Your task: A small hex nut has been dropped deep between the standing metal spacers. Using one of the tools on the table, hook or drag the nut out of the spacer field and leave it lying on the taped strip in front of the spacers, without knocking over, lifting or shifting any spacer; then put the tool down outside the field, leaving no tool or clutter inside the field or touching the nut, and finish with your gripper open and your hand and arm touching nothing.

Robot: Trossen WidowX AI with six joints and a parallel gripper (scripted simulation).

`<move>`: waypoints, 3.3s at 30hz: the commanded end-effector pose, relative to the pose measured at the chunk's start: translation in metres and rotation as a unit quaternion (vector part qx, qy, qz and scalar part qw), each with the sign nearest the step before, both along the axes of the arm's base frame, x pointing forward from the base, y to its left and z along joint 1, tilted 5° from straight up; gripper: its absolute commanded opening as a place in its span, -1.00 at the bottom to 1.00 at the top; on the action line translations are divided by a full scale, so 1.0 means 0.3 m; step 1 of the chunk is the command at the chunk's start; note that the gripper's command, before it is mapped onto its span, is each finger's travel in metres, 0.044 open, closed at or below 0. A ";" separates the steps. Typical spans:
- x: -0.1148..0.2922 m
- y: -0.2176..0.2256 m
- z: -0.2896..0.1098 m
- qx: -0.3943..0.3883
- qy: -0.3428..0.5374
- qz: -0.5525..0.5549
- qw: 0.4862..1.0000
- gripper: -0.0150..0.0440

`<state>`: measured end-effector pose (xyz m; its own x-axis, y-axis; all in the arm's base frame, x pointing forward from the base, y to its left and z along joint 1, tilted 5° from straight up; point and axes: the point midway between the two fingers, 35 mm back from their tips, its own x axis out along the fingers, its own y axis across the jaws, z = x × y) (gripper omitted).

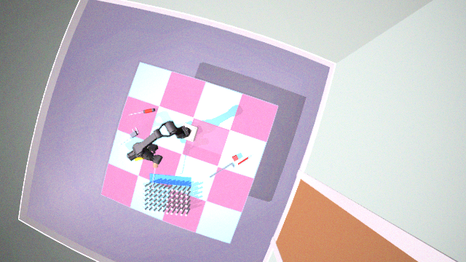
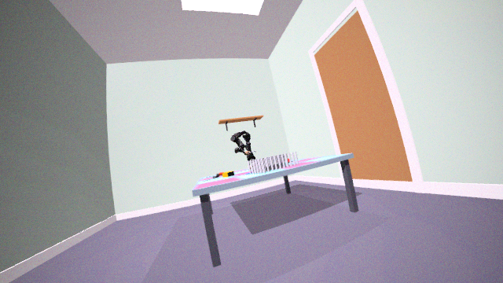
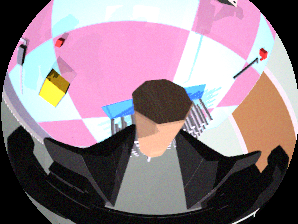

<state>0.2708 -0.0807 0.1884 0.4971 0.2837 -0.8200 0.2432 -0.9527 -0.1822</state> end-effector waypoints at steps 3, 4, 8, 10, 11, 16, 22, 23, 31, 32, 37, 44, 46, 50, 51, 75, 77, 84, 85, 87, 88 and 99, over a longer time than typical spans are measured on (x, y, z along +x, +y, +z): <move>-0.025 0.122 0.007 -0.002 -0.005 0.073 0.997 -0.49; -0.026 0.125 0.007 -0.002 -0.005 0.075 0.997 -0.49; -0.026 0.125 0.007 -0.002 -0.005 0.075 0.997 -0.49; -0.024 0.124 0.004 -0.002 -0.005 0.075 0.997 -0.49; -0.022 0.123 -0.002 -0.002 -0.005 0.075 0.997 -0.49; 0.000 0.108 -0.075 -0.002 -0.006 0.075 0.997 -0.49; 0.022 0.089 -0.194 -0.003 -0.006 0.076 0.997 -0.49; 0.024 0.087 -0.214 -0.003 -0.006 0.076 0.997 -0.49; 0.023 0.077 -0.366 -0.004 -0.006 0.076 0.997 -0.49; 0.021 0.077 -0.385 -0.004 -0.006 0.076 0.997 -0.49; 0.004 0.079 -0.476 -0.004 -0.006 0.076 0.997 -0.49; -0.006 0.083 -0.516 -0.005 -0.007 0.076 0.997 -0.49; -0.003 0.084 -0.516 -0.005 -0.007 0.076 0.997 -0.49; 0.005 0.087 -0.516 -0.005 -0.007 0.076 0.997 -0.49; 0.007 0.088 -0.516 -0.005 -0.007 0.076 0.997 -0.49; 0.065 0.111 -0.519 -0.005 -0.008 0.075 0.997 -0.49; 0.070 0.114 -0.519 -0.005 -0.008 0.075 0.997 -0.49; 0.089 0.121 -0.519 -0.005 -0.008 0.075 0.997 -0.49; 0.091 0.122 -0.519 -0.005 -0.008 0.075 0.997 -0.49; 0.096 0.124 -0.519 -0.005 -0.008 0.075 0.997 -0.49; 0.099 0.125 -0.519 -0.005 -0.008 0.075 0.997 -0.49; 0.129 0.138 -0.519 -0.005 -0.009 0.075 0.997 -0.49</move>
<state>0.3045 -0.0397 0.0323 0.4611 0.3499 -0.8154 0.3872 -0.9062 -0.1699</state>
